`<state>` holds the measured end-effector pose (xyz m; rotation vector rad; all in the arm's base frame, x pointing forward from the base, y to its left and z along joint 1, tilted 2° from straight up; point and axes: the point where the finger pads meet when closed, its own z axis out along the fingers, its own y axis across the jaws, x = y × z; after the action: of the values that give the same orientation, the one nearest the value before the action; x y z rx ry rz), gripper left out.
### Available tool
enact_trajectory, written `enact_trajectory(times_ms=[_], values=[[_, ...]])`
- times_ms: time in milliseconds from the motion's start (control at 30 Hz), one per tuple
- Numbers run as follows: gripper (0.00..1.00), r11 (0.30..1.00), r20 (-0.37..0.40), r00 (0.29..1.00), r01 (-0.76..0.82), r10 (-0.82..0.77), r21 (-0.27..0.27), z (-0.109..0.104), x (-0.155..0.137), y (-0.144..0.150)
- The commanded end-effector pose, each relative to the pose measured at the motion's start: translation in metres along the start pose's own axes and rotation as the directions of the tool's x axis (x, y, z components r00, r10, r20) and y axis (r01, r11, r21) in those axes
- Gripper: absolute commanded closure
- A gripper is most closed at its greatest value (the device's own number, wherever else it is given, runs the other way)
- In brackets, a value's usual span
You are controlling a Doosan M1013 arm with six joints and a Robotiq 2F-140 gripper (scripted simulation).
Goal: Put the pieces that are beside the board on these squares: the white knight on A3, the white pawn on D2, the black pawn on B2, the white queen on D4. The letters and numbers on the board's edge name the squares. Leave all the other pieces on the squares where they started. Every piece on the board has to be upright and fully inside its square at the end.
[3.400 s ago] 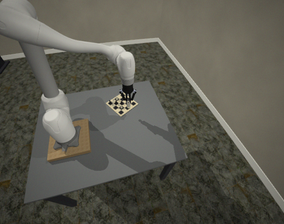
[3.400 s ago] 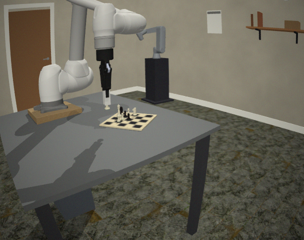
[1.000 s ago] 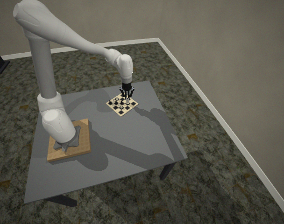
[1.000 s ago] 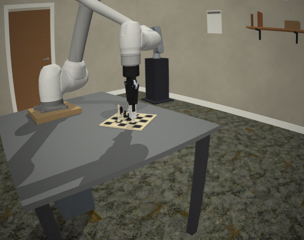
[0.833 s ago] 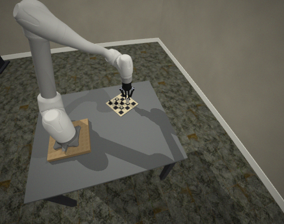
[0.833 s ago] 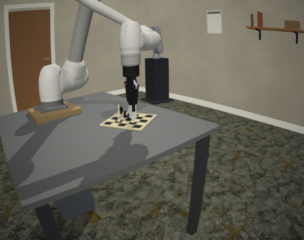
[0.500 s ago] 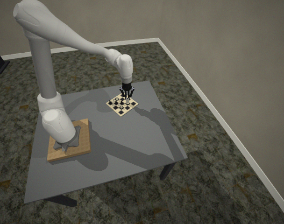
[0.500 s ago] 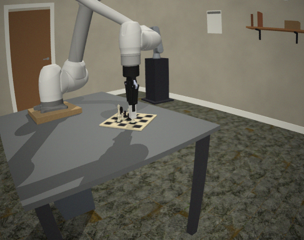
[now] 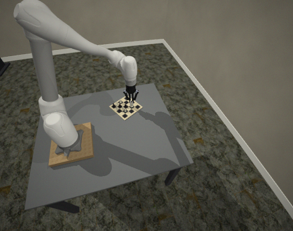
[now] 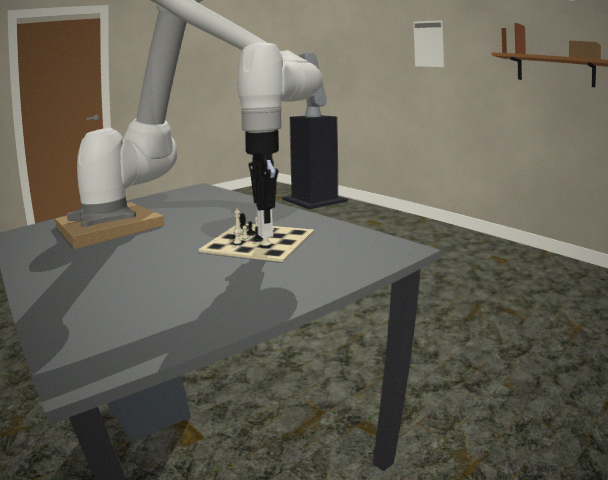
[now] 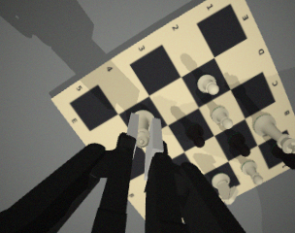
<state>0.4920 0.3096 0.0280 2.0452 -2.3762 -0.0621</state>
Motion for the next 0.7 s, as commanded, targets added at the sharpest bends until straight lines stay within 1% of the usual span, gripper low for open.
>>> enact_trajectory(times_ms=[0,667], values=[[1.0,1.0,0.0,1.0,0.0,0.0,0.0,-0.0001,0.0,0.0],[1.0,1.0,0.0,1.0,0.0,0.0,0.0,0.0029,0.0,0.0]])
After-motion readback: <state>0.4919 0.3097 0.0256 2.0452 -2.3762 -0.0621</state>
